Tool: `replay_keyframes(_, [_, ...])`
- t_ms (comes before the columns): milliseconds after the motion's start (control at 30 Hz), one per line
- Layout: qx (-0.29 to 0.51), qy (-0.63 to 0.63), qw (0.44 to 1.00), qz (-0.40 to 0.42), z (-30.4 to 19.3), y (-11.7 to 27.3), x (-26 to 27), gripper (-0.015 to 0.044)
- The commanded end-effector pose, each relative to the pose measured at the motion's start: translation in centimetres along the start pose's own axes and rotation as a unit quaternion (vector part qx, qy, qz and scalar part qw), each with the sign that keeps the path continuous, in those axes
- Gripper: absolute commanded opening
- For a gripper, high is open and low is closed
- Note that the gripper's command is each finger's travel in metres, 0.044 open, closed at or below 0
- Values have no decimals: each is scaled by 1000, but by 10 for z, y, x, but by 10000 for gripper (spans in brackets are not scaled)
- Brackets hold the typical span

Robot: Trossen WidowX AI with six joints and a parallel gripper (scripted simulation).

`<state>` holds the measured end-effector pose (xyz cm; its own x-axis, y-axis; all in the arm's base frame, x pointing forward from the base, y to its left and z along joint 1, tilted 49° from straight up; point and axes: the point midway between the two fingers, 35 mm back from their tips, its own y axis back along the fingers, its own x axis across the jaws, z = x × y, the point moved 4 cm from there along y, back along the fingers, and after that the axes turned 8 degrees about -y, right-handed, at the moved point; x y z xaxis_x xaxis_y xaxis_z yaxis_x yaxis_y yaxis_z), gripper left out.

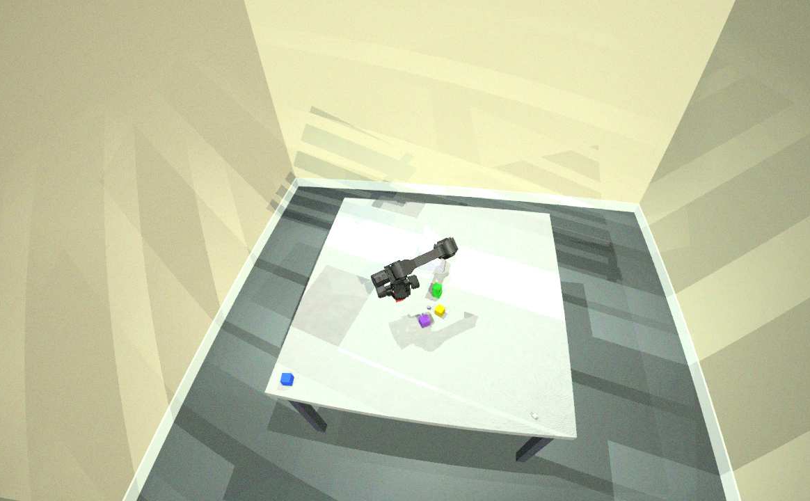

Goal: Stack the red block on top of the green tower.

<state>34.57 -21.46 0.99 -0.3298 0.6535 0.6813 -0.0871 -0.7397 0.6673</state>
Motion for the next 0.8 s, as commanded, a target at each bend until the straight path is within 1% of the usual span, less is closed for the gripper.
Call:
replay_keyframes(0, [3, 3, 1000, -1, 0, 2, 1, 0])
replay_keyframes(767, [4, 1, 1000, 1, -18, 18, 89, 0])
